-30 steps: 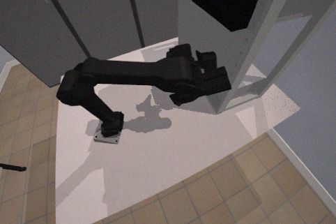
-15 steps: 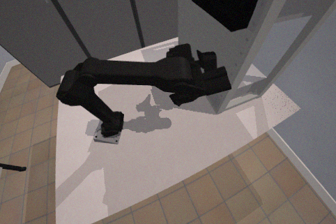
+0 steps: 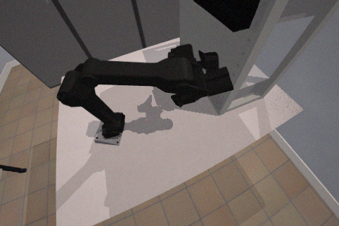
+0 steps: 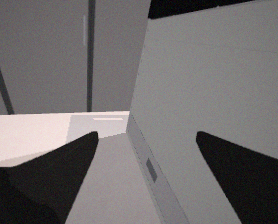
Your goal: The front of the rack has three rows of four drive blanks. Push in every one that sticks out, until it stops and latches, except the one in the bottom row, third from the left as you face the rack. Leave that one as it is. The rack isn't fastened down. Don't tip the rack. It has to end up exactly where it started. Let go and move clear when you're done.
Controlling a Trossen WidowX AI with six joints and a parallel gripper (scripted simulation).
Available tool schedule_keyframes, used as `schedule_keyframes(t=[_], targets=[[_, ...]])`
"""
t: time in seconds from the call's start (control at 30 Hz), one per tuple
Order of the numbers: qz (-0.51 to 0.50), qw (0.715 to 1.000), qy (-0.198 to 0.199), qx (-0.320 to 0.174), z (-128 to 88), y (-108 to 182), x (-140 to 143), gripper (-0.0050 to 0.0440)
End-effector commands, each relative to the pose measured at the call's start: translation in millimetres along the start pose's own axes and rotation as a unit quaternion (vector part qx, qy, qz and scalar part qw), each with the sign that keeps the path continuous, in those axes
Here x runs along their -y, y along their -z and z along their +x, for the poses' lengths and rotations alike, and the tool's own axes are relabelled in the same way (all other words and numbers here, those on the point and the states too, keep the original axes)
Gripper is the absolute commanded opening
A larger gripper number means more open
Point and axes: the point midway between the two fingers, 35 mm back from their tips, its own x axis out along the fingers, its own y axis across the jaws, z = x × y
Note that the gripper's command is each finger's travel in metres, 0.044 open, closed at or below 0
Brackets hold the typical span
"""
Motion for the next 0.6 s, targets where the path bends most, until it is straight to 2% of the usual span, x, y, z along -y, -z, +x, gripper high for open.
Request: schedule_keyframes(t=[0.0, 0.33, 0.57], targets=[[-0.007, 1.0, 0.004, -0.007, -0.8, -4.2, -0.5, 0.044], [0.014, 0.999, 0.015, -0.043, 4.8, 11.7, -0.8, 0.044], [0.05, 0.993, 0.047, -0.097, 11.9, 35.6, 1.1, 0.044]])
